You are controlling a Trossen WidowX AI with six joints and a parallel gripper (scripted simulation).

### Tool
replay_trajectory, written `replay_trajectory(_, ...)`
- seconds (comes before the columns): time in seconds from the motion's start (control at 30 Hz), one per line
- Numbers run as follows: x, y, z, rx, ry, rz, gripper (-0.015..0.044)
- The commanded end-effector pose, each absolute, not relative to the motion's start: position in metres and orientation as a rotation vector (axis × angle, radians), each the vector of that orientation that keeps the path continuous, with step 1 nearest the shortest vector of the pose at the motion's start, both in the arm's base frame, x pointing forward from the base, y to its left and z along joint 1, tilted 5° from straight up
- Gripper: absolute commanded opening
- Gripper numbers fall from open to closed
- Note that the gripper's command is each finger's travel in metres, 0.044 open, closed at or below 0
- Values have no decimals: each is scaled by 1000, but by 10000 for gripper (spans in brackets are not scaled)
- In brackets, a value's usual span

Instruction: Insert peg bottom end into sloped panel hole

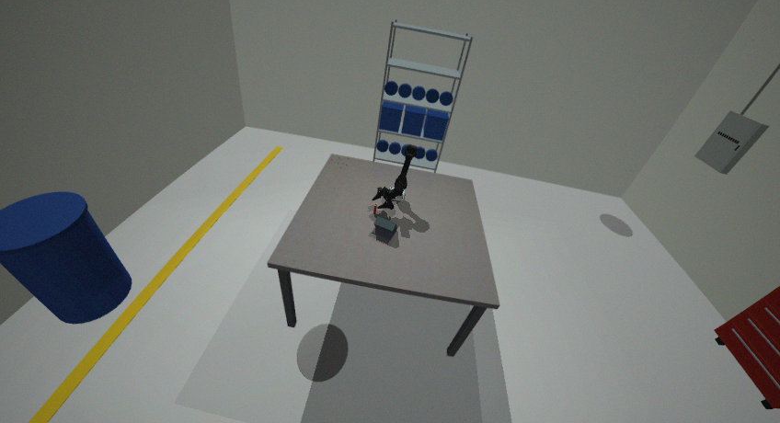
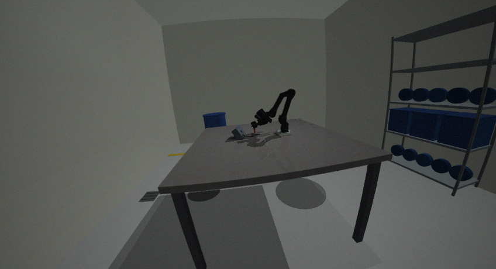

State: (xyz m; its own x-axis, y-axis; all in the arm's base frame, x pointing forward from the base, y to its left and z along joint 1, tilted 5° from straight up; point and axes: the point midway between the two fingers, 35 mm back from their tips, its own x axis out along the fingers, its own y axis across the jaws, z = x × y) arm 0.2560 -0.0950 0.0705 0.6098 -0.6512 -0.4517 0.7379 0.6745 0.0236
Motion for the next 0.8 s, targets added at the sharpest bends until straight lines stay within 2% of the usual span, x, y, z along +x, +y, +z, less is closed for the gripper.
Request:
replay_trajectory(0.0, 256, -95, 70, 212, 435, -808, 426)
replay_trajectory(0.03, 257, -95, 70, 201, 445, -804, 440)
replay_trajectory(0.77, 279, -101, 68, -264, 836, -570, 440)
